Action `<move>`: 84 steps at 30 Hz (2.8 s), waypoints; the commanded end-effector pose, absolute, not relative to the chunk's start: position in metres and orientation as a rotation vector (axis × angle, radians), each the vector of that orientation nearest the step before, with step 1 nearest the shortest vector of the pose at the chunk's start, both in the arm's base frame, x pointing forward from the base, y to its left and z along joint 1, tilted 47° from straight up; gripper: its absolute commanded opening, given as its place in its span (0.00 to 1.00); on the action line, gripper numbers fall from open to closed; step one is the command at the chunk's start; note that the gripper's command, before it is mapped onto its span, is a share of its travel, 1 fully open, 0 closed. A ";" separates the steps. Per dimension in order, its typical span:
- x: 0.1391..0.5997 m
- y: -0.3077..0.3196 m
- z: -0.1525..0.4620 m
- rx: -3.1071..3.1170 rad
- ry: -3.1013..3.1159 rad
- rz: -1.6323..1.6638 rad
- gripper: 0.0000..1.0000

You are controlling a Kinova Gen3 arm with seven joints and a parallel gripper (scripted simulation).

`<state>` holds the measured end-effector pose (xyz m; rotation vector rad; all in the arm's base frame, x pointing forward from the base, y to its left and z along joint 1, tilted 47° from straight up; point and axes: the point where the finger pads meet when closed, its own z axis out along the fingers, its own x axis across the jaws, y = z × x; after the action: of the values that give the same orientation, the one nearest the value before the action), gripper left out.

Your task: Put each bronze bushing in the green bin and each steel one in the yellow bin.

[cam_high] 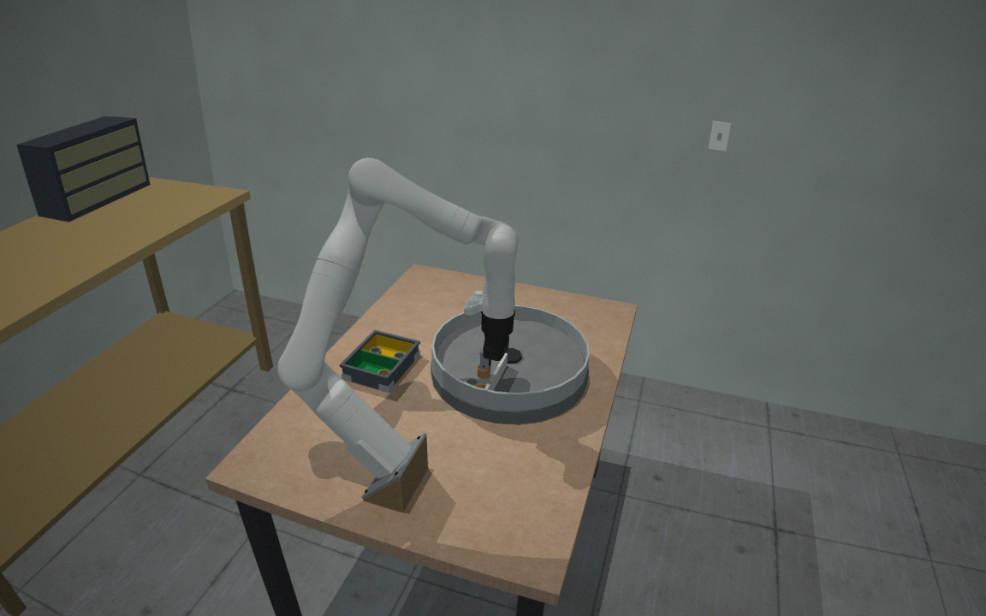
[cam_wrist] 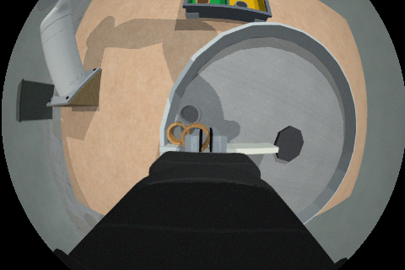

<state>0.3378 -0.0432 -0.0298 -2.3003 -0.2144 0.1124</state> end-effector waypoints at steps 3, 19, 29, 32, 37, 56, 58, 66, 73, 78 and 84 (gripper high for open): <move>0.342 -0.049 -0.026 -2.309 -0.214 0.098 0.00; 0.348 -0.080 0.002 -2.309 -0.214 0.098 0.00; 0.346 -0.072 0.011 -2.309 -0.214 0.098 0.00; 0.341 -0.048 0.037 -2.309 -0.214 0.098 0.00; 0.339 -0.040 0.045 -2.309 -0.214 0.098 0.00; 0.323 0.038 0.132 -2.309 -0.214 0.098 0.00; 0.320 0.054 0.149 -2.309 -0.214 0.098 0.00; 0.311 0.093 0.193 -2.309 -0.214 0.098 0.00; 0.306 0.117 0.219 -2.309 -0.214 0.098 0.00; 0.300 0.148 0.253 -2.309 -0.214 0.098 0.00; 0.298 0.156 0.262 -2.309 -0.214 0.098 0.00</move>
<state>0.2973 0.1552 0.2581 -2.3021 -0.2006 0.1153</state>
